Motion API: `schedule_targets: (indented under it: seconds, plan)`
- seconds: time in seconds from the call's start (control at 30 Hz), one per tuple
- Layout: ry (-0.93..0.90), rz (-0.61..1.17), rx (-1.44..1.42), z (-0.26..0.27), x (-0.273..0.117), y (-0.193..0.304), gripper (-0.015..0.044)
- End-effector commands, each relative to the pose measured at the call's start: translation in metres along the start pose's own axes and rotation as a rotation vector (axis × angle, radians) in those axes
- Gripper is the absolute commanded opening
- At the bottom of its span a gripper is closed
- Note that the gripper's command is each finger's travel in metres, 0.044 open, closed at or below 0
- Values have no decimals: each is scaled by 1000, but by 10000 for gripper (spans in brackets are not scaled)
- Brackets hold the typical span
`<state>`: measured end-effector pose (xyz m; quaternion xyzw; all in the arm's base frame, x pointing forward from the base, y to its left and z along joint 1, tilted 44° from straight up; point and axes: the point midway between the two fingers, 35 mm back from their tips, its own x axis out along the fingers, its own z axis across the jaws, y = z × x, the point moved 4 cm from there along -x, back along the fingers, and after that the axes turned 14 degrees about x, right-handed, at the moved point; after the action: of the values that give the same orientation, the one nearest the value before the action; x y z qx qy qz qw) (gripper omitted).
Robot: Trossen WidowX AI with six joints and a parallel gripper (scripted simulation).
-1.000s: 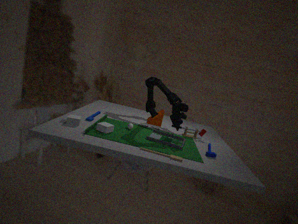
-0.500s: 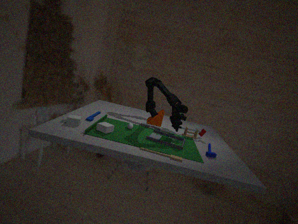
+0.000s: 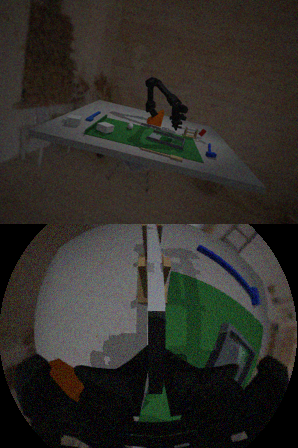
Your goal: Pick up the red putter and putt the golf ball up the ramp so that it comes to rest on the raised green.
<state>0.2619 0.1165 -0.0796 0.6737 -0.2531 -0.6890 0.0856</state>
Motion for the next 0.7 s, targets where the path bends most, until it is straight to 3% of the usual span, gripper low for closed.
schedule_targets:
  seconds: [0.0, 0.67]
  plan:
    - [1, 0, 0, 0, 0, 0, 0]
    - [-2, -3, -1, 7, -97, -26, 0]
